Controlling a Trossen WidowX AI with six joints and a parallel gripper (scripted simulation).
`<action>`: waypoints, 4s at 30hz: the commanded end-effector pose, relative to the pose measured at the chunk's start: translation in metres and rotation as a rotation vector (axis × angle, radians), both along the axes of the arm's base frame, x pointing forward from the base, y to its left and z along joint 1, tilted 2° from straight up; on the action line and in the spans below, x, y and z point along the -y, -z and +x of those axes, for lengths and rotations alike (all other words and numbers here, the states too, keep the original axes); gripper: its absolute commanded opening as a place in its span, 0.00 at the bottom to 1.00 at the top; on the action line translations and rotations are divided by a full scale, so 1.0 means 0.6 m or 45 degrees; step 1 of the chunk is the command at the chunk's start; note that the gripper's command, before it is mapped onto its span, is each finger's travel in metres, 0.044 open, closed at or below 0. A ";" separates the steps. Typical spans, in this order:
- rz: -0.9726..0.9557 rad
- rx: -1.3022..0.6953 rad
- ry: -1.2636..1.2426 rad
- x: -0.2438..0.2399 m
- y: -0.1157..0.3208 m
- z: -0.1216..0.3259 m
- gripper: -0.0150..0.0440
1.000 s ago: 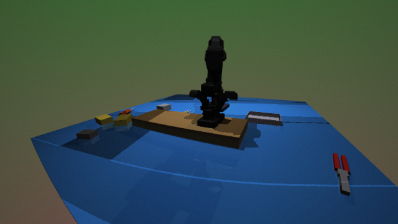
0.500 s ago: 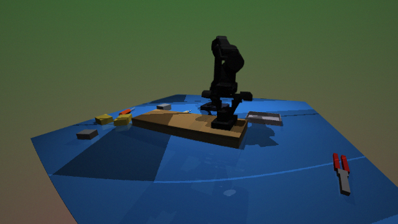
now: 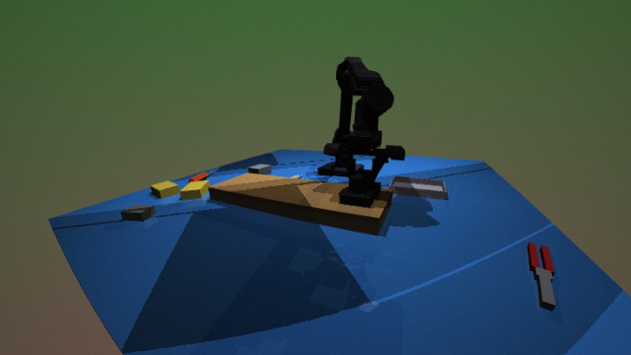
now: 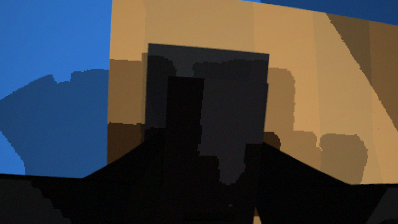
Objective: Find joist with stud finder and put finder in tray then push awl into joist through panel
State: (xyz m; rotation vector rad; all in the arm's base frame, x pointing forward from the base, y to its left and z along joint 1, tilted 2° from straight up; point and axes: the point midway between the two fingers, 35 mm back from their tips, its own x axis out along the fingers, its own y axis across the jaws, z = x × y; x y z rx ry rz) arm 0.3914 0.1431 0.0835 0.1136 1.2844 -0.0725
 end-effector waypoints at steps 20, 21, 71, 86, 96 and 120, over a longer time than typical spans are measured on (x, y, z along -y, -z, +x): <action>-0.008 -0.004 0.007 0.133 0.007 -0.017 0.25; -0.009 -0.004 0.007 0.139 0.007 -0.018 0.25; -0.028 -0.006 0.007 0.453 0.017 -0.058 0.25; -0.033 -0.007 0.007 0.547 0.019 -0.070 0.25; -0.037 -0.008 0.007 0.609 0.019 -0.078 0.25; -0.039 -0.005 0.013 0.654 -0.012 -0.079 0.25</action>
